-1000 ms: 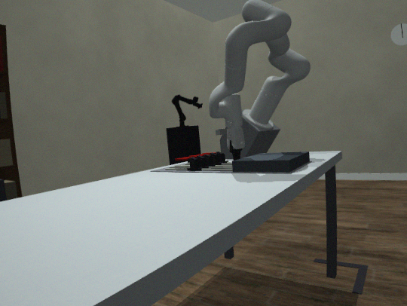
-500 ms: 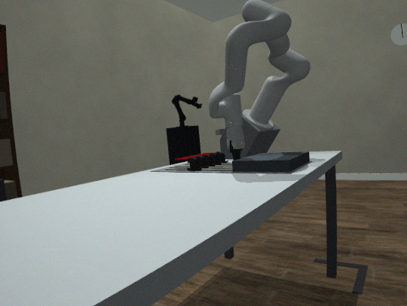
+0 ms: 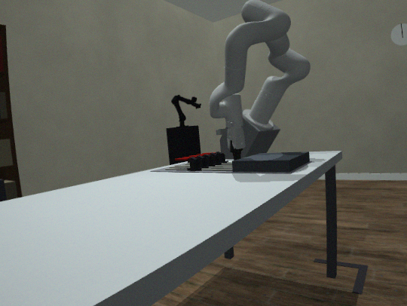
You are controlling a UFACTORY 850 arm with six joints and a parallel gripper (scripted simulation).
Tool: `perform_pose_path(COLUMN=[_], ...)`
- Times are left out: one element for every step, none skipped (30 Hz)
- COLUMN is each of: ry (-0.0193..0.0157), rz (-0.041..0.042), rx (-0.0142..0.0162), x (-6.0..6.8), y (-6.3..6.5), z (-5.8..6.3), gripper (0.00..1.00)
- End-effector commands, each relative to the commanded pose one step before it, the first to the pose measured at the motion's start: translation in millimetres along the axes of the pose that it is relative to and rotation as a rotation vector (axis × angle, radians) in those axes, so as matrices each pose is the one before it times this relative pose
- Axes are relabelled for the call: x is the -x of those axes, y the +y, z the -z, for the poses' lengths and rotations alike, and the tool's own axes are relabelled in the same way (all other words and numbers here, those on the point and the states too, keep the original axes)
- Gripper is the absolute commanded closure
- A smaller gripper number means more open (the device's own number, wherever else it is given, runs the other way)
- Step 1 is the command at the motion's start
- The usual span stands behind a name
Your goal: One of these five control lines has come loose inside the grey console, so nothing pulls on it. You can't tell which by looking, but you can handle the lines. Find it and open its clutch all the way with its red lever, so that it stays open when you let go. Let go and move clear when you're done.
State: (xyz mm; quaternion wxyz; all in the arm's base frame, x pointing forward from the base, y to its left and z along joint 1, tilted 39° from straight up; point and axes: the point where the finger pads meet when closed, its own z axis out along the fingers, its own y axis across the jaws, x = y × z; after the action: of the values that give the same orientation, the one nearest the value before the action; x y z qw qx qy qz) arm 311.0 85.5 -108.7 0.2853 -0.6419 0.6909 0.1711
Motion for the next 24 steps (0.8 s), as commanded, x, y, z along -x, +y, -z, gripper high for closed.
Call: perform_pose_path(ry=[0.00118, 0.0, 0.0, 0.00001, 0.0, 0.0, -0.00001, 0.0, 0.00001, -0.00001, 0.0, 0.00001, -0.00001, 0.0, 0.0, 0.00001, -0.00001, 0.0, 0.0, 0.00001, -0.00001, 0.0, 0.0, 0.0], rz=[-0.00085, 0.0, 0.0, 0.0, 0.0, 0.0, 0.0, 0.0, 0.0, 0.0, 0.0, 0.0, 0.0, 0.0, 0.0, 0.0, 0.0, 0.0, 0.0, 0.0, 0.0, 0.0, 0.0, 0.0], rx=[0.00125, 0.0, 0.0, 0.0, 0.0, 0.0, 0.0, 0.0, 0.0, 0.0, 0.0, 0.0, 0.0, 0.0, 0.0, 0.0, 0.0, 0.0, 0.0, 0.0, 0.0, 0.0, 0.0, 0.0], x=[-0.3, 0.0, 0.0, 0.0, 0.0, 0.0, 0.0, 0.0, 0.0, 0.0, 0.0, 0.0, 0.0, 0.0, 0.0, 0.0, 0.0, 0.0, 0.0, 0.0, 0.0, 0.0, 0.0, 0.0], y=[4.23, 1.26, 1.31, 1.35, 0.0, 0.0, 1.38, 1.39, 1.4, 1.41, 1.4, 1.37, 1.35, 1.31, 1.26, 1.21, 1.15, 1.08, 1.0, 0.92, 0.84, 0.0, 0.0, 0.75], z=[0.26, 0.0, 0.0, 0.0, 0.0, 0.0, 0.0, 0.0, 0.0, 0.0, 0.0, 0.0, 0.0, 0.0, 0.0, 0.0, 0.0, 0.0, 0.0, 0.0, 0.0, 0.0, 0.0, 0.0], gripper=[1.0, 1.0, 1.0, 1.0, 1.0, 1.0, 1.0, 1.0, 1.0, 1.0, 1.0, 1.0, 1.0, 1.0, 1.0, 1.0, 1.0, 1.0, 1.0, 1.0, 1.0, 1.0, 1.0, 1.0])
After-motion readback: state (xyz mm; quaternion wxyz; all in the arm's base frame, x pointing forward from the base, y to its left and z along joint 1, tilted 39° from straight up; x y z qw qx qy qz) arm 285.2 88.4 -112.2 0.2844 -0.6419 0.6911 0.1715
